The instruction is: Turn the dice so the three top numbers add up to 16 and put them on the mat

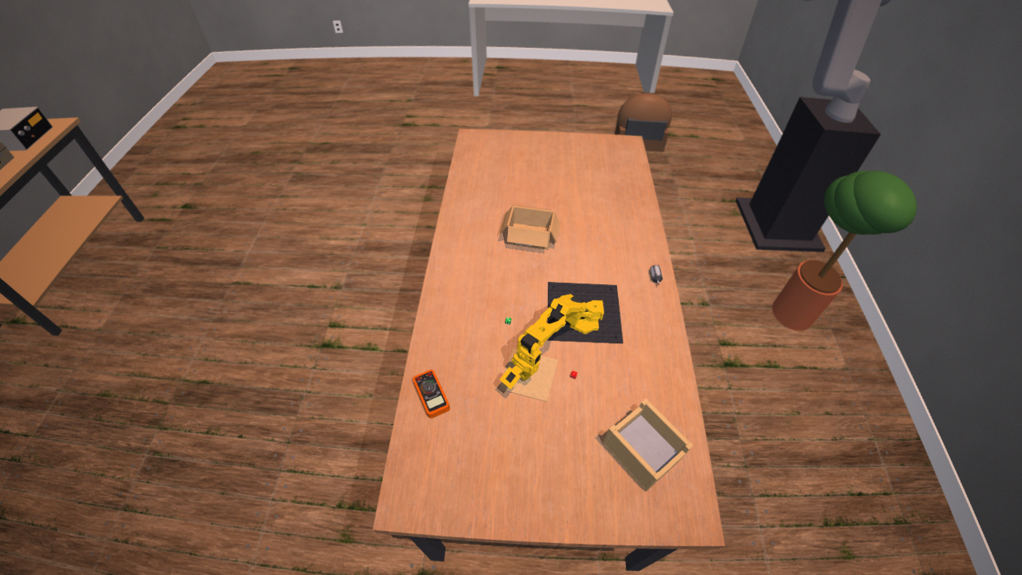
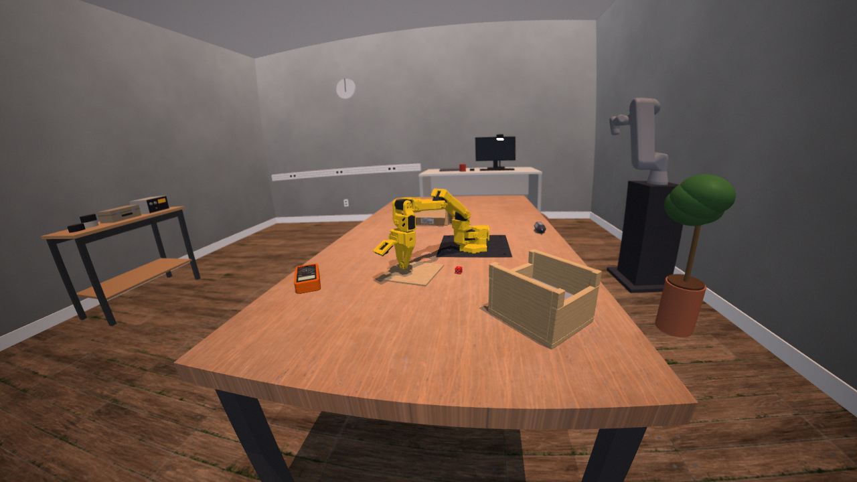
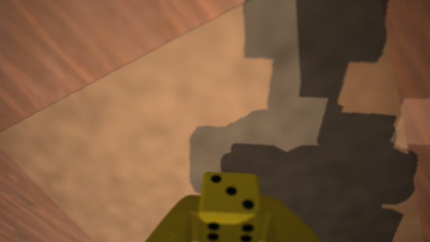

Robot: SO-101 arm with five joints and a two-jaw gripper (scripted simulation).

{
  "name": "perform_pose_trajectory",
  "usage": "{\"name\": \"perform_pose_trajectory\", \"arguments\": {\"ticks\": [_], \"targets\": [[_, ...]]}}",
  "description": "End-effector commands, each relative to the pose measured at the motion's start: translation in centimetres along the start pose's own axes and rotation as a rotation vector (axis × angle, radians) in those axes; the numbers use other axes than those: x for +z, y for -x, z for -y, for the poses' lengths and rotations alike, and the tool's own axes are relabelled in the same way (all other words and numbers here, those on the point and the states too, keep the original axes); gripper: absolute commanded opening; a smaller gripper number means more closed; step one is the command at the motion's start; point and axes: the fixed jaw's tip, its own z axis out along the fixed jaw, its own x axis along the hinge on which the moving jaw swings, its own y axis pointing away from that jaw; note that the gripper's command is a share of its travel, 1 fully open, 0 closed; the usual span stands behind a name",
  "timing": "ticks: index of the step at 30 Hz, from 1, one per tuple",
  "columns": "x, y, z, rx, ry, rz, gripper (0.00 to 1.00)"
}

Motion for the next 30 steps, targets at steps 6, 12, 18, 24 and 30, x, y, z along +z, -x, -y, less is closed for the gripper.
{"name": "perform_pose_trajectory", "arguments": {"ticks": [6,12,18,24,30], "targets": [[0.7,-0.2,-0.2,-0.002,-0.001,-0.025,0.00],[1.0,-0.3,-0.2,-0.002,-0.002,-0.032,0.00],[1.0,-0.3,-0.2,-0.002,-0.002,-0.033,0.00],[1.3,-0.3,-0.2,-0.002,-0.002,-0.040,0.00],[1.6,-0.3,-0.2,-0.002,-0.003,-0.045,0.00]]}}
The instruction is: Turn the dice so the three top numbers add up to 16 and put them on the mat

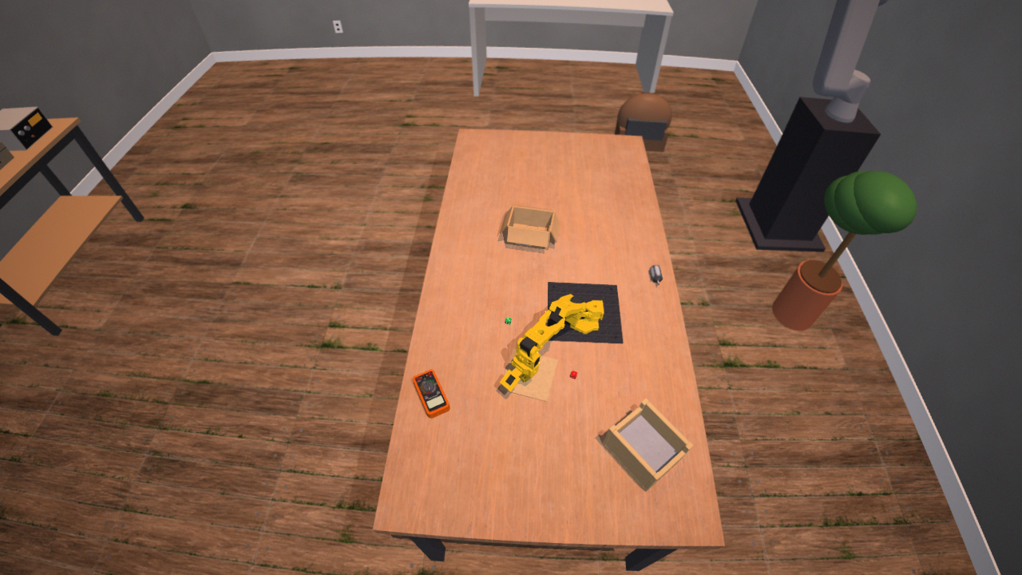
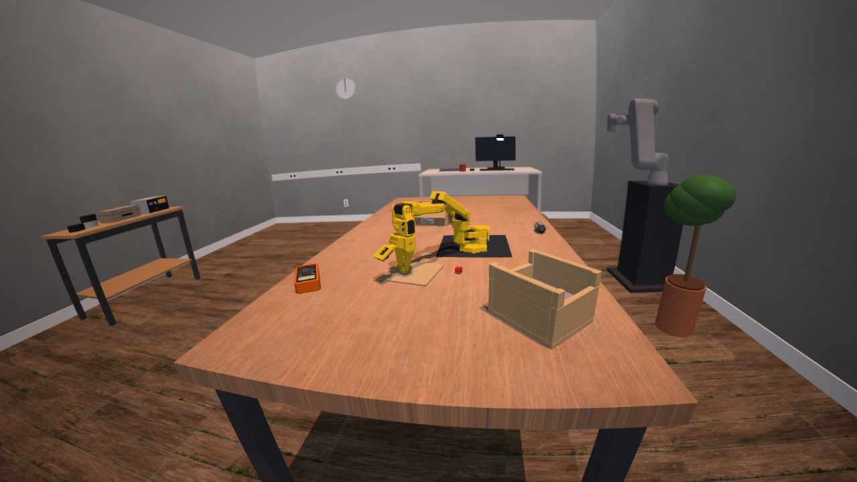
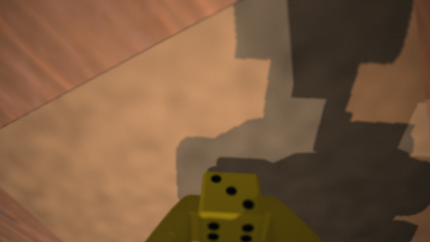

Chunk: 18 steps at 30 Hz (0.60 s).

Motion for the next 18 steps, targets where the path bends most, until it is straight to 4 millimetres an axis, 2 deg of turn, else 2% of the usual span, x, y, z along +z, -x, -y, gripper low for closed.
{"name": "perform_pose_trajectory", "arguments": {"ticks": [1,18], "targets": [[0.46,-0.14,-0.19,-0.002,0.000,-0.015,0.00],[0.99,-0.18,-0.19,-0.002,-0.001,-0.025,0.00]]}}
